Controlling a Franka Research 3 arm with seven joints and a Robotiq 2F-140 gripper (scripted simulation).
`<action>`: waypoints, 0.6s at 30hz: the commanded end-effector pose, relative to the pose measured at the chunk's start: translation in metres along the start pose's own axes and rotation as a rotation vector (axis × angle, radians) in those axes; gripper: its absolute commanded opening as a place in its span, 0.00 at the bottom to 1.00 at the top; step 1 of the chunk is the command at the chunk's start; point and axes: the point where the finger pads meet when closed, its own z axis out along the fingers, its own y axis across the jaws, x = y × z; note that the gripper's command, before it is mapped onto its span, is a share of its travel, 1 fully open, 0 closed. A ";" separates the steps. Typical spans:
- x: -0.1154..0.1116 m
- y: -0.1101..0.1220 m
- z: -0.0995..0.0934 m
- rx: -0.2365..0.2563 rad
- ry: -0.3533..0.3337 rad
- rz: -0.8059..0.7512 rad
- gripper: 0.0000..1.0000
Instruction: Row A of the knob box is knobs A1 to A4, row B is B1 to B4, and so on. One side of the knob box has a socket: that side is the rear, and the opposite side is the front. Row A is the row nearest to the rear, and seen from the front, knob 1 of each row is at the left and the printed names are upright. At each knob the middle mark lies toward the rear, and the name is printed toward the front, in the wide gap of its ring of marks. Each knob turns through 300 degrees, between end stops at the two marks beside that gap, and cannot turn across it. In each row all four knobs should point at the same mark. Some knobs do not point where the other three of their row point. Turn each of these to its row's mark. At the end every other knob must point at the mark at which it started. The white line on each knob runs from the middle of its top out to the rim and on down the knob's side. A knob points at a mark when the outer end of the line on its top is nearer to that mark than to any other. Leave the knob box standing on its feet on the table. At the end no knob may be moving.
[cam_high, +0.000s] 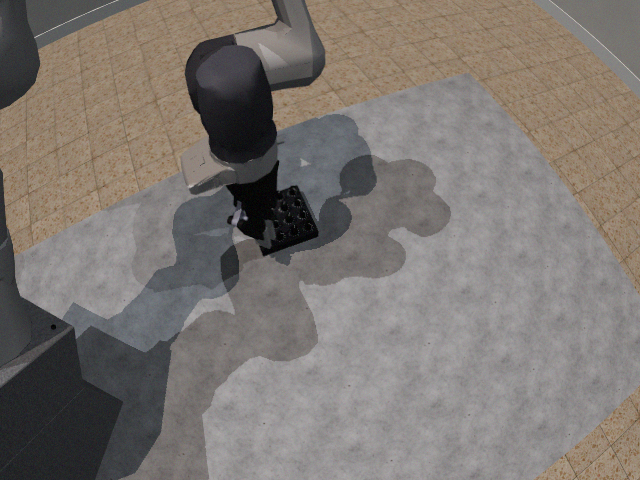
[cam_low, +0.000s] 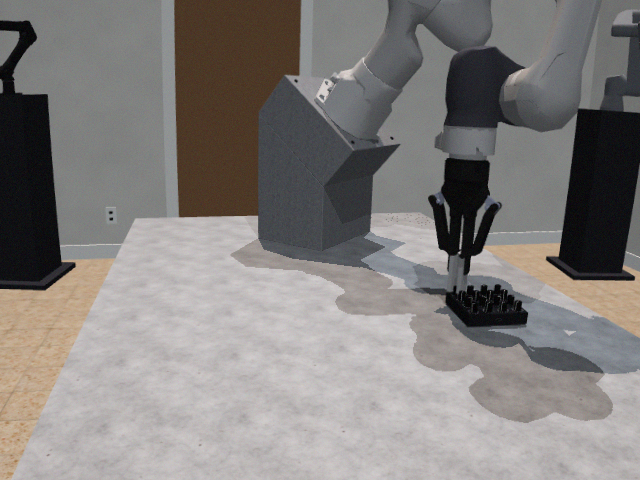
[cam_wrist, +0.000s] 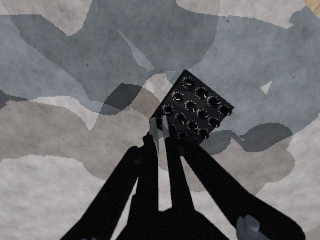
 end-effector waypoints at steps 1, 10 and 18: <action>-0.001 0.000 0.000 0.018 0.016 0.155 0.05; -0.001 0.000 0.000 0.019 0.015 0.275 0.05; -0.001 0.000 0.000 0.019 0.014 0.387 0.05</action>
